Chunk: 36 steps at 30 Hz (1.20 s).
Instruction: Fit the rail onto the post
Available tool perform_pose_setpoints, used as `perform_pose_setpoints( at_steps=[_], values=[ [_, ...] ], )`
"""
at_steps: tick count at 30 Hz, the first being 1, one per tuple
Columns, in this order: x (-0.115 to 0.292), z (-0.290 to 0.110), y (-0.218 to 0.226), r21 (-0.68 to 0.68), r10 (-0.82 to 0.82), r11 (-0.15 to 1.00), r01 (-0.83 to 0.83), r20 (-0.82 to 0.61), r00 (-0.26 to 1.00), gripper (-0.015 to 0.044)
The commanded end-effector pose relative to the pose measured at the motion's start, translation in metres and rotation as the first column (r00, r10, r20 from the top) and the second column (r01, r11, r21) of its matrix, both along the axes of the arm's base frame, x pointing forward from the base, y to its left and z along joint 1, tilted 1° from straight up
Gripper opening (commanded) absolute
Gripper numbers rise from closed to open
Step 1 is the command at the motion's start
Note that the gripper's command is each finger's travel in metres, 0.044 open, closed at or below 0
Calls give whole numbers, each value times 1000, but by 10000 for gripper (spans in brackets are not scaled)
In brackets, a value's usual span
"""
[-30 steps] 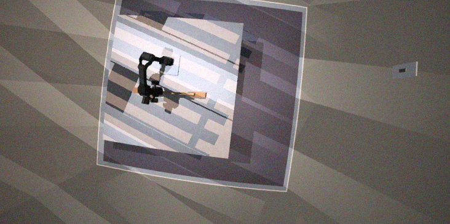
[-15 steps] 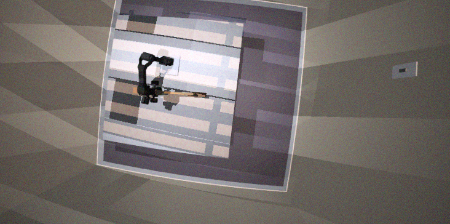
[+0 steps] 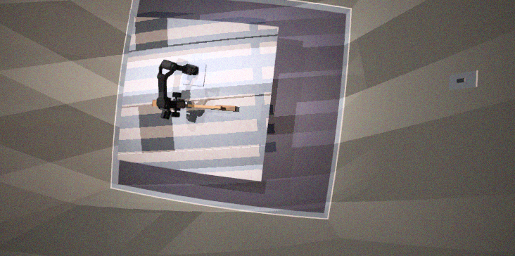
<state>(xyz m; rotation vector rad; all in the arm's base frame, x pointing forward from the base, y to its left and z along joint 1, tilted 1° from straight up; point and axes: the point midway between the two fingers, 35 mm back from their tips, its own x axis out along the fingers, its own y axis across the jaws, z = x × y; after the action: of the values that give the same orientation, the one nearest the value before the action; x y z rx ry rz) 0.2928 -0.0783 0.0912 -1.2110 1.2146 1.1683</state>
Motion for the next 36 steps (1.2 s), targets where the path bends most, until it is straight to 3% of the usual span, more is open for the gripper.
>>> perform_pose_setpoints(
  at_steps=[1,36],
  values=[
    [0,1,-2,-2,2,1000,-2,1,1000,0],
    [0,0,-12,-3,2,1000,-2,1,1000,0]
  ],
)
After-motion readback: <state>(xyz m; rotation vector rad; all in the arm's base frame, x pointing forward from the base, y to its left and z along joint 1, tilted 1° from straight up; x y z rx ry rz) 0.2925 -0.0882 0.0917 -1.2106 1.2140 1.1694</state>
